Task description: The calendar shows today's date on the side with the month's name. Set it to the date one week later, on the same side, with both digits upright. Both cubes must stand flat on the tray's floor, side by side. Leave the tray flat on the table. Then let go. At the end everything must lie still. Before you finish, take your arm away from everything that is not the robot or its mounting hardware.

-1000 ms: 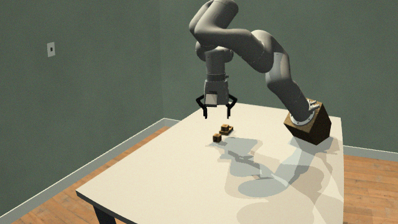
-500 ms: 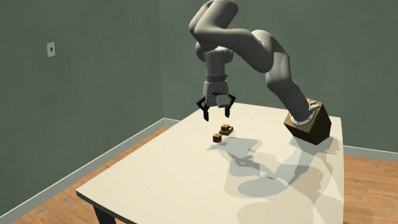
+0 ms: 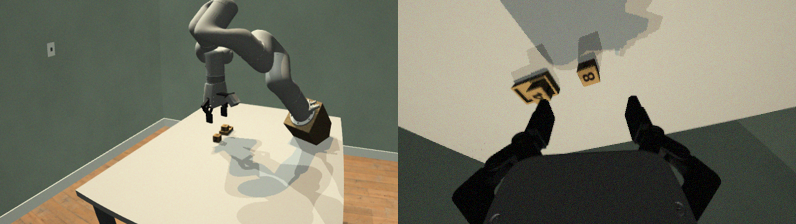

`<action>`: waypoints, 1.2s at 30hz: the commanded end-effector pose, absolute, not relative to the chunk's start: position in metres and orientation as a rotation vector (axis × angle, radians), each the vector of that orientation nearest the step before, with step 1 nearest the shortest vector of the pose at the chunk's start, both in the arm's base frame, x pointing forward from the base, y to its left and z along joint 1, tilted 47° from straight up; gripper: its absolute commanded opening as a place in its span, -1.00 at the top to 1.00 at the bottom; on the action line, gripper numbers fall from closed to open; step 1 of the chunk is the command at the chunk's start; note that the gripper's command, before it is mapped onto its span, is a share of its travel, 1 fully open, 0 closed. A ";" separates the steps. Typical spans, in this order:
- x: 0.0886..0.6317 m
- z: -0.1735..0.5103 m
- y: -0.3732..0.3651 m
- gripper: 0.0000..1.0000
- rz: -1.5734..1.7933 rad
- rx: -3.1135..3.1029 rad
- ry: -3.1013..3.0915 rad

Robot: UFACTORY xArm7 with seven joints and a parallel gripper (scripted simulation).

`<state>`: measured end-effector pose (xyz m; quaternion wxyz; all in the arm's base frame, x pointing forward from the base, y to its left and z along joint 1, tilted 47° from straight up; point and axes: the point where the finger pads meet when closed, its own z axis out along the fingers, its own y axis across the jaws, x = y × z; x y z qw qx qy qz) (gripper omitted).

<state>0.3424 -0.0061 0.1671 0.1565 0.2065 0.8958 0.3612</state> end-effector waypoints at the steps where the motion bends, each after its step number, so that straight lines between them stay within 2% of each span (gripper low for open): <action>1: 0.343 0.167 -0.007 -1.00 1.002 0.418 2.544; 11: 0.344 0.167 -0.006 -1.00 0.937 0.192 2.530; 12: 0.344 0.167 -0.006 0.05 0.937 0.192 2.530; 36: 0.344 0.167 -0.006 0.05 0.937 0.192 2.530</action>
